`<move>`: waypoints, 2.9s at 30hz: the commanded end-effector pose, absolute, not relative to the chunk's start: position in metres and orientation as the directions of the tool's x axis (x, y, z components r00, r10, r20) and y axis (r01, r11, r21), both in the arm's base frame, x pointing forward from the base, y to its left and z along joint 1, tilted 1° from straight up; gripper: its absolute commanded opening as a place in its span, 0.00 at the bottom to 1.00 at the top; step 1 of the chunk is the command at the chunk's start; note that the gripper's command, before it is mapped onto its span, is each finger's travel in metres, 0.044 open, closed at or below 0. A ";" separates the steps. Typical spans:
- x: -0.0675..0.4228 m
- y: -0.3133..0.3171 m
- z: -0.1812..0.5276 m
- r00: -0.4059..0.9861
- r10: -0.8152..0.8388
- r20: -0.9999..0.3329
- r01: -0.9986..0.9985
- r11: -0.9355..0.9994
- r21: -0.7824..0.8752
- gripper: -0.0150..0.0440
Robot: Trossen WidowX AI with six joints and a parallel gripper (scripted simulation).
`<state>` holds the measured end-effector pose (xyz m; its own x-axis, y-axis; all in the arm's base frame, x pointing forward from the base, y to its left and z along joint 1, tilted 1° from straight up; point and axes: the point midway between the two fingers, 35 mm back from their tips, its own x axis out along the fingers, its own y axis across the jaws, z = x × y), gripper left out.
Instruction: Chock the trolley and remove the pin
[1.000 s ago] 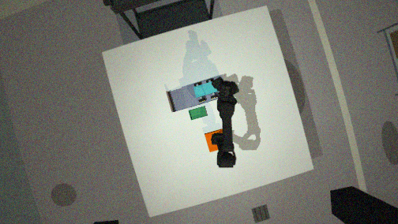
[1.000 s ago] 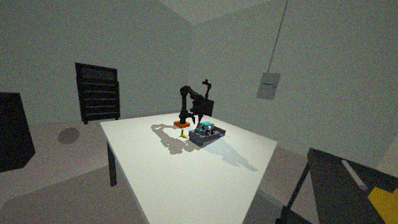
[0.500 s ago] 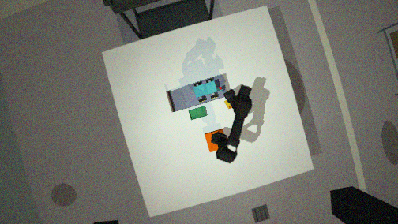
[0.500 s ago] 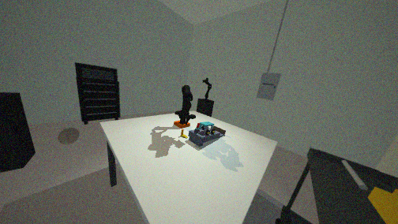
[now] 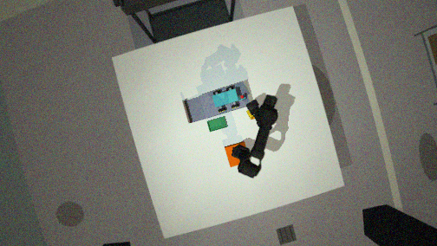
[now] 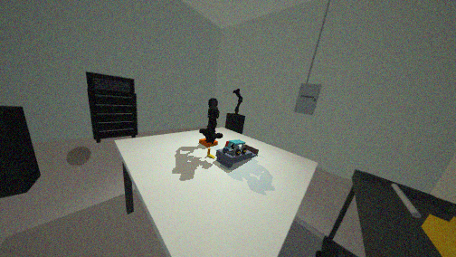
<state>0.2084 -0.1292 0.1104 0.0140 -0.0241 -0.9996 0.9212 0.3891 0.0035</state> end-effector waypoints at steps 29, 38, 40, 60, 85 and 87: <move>0.206 -0.128 0.053 0.007 -0.015 -1.000 0.920 0.392 0.000 0.58; 0.206 -0.128 0.050 0.007 -0.015 -1.000 0.920 0.392 0.000 0.58; 0.206 -0.128 0.048 0.007 -0.015 -1.000 0.920 0.392 0.000 0.58; 0.207 -0.130 0.029 0.009 -0.021 -1.000 0.921 0.389 0.000 0.49; 0.204 -0.128 0.078 0.007 -0.015 -1.000 0.920 0.392 0.000 0.25; 0.204 -0.128 0.084 0.007 -0.015 -1.000 0.920 0.392 0.000 0.25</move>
